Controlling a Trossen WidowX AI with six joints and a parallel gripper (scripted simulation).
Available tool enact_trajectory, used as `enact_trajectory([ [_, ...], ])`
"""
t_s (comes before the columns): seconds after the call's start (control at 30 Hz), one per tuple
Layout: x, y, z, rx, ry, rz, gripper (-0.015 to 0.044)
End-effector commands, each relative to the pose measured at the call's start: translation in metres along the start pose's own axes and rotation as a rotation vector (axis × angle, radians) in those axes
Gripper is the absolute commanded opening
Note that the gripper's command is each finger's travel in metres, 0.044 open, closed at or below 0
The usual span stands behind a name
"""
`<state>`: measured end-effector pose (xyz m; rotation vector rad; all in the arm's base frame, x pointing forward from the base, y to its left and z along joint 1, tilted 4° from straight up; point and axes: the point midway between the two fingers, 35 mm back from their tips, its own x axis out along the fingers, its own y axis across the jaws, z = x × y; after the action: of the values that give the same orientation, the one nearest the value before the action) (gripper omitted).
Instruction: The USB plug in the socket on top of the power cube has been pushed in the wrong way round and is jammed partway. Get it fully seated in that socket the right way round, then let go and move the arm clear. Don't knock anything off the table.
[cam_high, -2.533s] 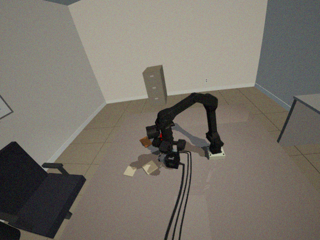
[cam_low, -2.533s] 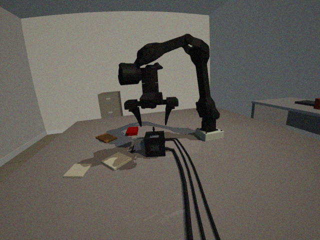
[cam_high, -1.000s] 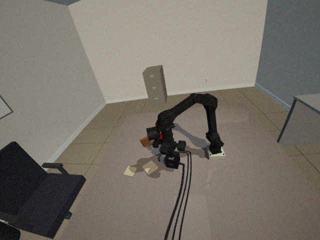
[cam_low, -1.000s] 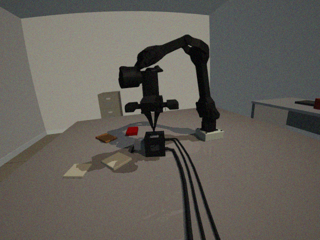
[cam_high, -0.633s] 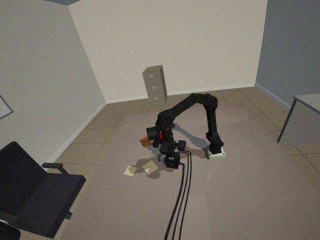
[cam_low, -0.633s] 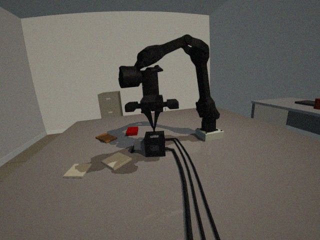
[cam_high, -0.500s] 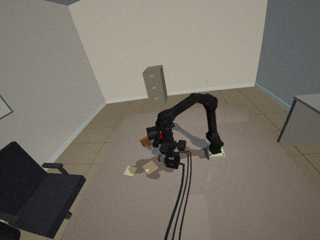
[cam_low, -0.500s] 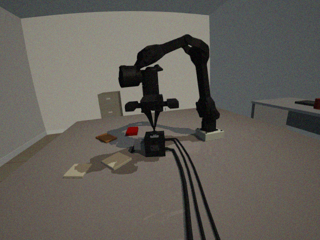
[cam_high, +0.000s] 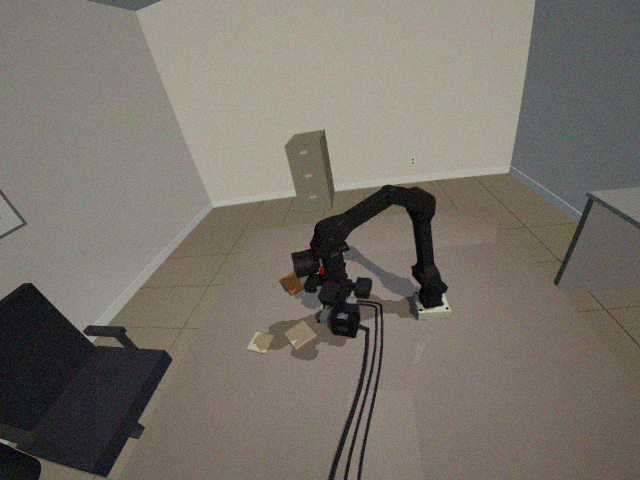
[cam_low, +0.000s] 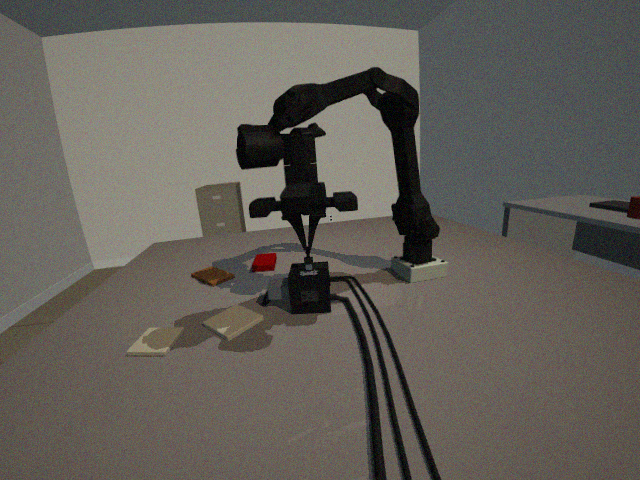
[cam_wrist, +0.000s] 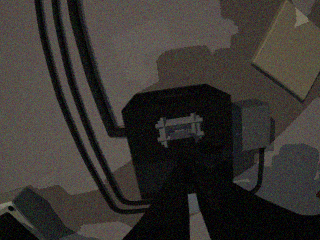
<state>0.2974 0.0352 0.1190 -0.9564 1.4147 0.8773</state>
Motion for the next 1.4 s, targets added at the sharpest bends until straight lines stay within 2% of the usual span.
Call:
enact_trajectory([
  [0.0, -0.006, -0.001, 0.001, 0.004, -0.004, -0.007, 0.0],
  [0.83, -0.016, -0.001, 0.0, 0.016, -0.003, -0.004, 0.0],
  [1.37, -0.014, 0.0, 0.0, 0.404, -0.002, -0.002, 0.0],
])
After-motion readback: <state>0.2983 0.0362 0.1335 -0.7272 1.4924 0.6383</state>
